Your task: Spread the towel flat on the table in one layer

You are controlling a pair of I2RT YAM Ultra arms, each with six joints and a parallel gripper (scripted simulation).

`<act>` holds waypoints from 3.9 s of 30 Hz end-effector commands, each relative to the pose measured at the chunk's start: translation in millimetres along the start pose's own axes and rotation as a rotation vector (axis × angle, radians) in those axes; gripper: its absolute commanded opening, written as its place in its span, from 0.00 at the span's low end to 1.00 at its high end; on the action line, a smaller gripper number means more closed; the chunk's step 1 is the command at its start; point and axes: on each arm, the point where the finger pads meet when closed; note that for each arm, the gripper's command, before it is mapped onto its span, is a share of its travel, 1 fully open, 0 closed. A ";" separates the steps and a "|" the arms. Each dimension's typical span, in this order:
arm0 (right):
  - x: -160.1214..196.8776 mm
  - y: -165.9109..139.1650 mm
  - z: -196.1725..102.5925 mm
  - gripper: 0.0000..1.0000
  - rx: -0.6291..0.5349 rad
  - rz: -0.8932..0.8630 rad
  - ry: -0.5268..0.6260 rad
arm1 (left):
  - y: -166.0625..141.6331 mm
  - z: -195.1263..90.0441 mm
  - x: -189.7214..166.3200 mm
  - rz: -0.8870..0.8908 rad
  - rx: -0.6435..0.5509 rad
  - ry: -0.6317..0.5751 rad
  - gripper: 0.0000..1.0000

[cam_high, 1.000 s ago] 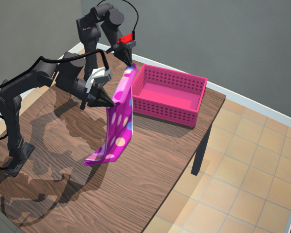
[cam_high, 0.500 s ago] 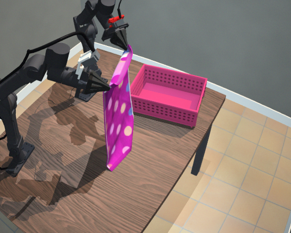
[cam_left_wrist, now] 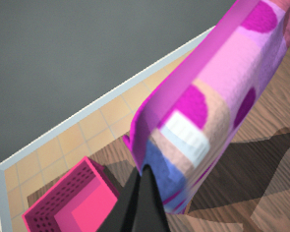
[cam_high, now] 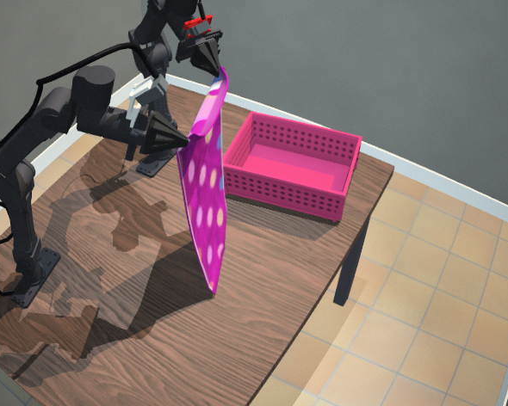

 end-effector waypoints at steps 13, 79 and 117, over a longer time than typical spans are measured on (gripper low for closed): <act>-0.7 20.5 -18.4 0.00 -0.061 -0.010 -0.008 | 5.3 -8.0 2.2 0.001 -0.016 0.002 0.00; -74.0 57.5 130.8 0.00 -0.824 -0.008 -0.267 | 83.4 125.5 78.2 -0.050 -0.260 0.129 0.00; -66.9 22.3 139.2 0.00 -0.674 -0.002 -0.237 | 56.0 126.4 81.6 -0.047 -0.293 0.122 0.00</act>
Point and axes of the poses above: on each arm, the point where the finger pads meet when closed, its own z axis out along the fingers, its own x axis across the jaws, y = z × x, and after that the axes turned 11 degrees about -z, right-handed
